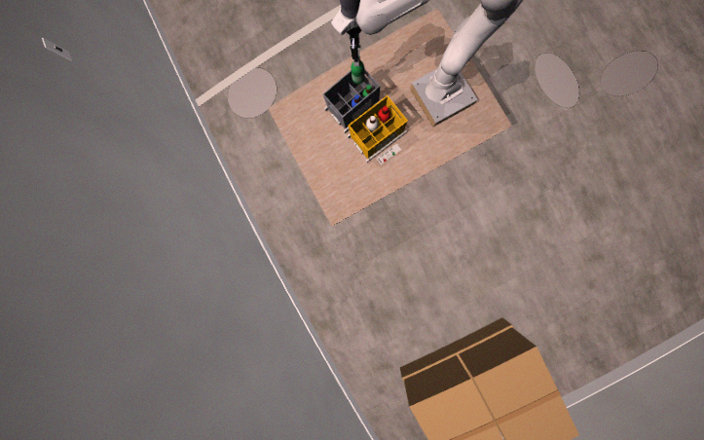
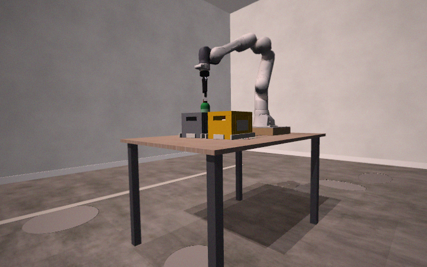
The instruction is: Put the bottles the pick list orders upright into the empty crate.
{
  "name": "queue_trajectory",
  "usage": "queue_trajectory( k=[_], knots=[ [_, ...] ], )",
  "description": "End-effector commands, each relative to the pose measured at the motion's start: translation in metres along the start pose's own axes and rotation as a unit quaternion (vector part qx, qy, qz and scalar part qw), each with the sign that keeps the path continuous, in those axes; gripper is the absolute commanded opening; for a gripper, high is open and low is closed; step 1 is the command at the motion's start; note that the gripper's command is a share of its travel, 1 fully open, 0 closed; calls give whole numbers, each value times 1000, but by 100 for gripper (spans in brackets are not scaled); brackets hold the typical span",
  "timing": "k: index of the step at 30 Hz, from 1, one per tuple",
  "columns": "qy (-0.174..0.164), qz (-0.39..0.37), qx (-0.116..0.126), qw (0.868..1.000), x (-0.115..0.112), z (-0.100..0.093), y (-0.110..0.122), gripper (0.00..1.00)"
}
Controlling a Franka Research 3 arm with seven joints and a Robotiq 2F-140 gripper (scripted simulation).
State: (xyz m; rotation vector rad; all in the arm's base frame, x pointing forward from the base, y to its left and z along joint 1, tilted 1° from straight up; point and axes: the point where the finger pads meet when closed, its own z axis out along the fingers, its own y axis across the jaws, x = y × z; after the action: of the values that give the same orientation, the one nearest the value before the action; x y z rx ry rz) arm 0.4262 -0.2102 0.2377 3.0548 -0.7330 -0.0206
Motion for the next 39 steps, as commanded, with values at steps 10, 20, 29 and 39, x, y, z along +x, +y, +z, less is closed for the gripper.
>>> queue_trajectory(
  k=[10,20,29,39],
  knots=[
    [1,-2,0,1000,0,-22,0,0],
    [1,-2,0,1000,0,-37,0,0],
    [1,-2,0,1000,0,-46,0,0],
    [1,-2,0,1000,0,-46,0,0]
  ],
)
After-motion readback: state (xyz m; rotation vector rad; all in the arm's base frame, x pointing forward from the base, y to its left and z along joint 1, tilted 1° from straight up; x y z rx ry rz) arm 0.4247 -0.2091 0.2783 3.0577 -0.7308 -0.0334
